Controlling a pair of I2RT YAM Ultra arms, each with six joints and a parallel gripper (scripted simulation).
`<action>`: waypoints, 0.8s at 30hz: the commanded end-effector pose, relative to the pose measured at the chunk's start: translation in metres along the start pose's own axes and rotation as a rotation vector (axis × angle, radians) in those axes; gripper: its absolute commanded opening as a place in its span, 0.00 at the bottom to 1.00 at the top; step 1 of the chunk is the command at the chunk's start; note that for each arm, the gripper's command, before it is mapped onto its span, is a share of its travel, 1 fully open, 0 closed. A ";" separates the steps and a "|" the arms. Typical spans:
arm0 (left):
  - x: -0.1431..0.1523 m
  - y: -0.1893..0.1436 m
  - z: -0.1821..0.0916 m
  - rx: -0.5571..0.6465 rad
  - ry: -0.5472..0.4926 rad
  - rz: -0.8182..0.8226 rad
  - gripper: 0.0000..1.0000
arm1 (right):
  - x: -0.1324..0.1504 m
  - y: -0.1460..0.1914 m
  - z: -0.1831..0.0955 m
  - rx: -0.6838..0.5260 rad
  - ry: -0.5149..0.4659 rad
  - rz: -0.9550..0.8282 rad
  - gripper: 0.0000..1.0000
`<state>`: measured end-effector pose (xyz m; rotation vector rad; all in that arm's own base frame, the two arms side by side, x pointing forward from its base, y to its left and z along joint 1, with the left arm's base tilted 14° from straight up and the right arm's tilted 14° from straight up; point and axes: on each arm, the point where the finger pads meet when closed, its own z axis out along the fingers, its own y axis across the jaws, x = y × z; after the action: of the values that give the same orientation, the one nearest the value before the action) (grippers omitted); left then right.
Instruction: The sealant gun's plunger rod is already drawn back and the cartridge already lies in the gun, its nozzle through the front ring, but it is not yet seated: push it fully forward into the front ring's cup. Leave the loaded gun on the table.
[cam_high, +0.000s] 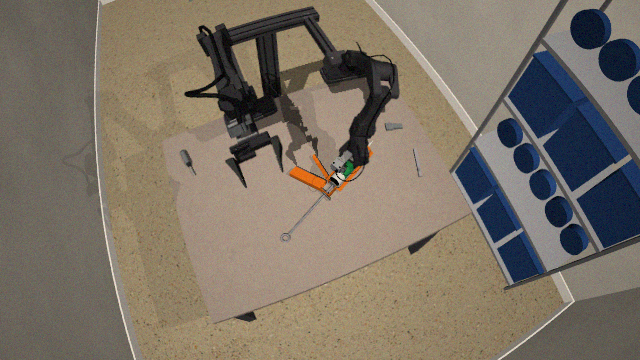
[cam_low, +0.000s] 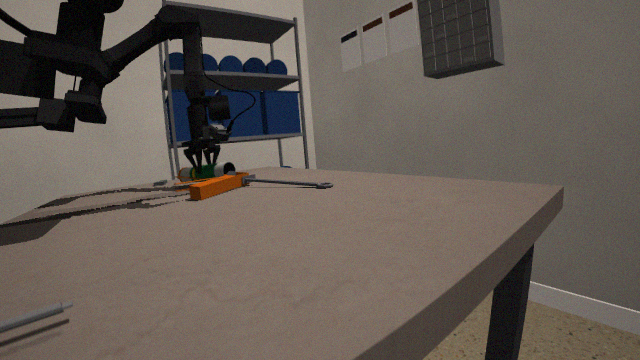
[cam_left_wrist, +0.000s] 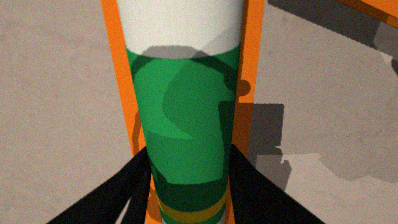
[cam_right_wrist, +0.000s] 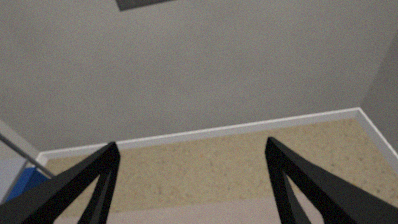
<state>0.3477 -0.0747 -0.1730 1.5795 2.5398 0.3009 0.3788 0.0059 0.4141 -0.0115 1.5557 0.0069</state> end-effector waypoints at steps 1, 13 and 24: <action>-0.011 0.005 -0.001 -0.016 0.000 0.008 0.00 | -0.030 0.004 -0.013 -0.017 -0.065 -0.009 1.00; -0.021 0.012 -0.007 -0.025 -0.007 0.003 0.00 | -0.030 0.004 -0.013 -0.017 -0.065 -0.009 1.00; -0.032 0.023 -0.011 -0.058 -0.042 0.003 0.00 | -0.030 0.004 -0.013 -0.017 -0.065 -0.009 1.00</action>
<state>0.3467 -0.0730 -0.1791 1.5919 2.5772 0.3296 0.3788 0.0059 0.4141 -0.0115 1.5557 0.0069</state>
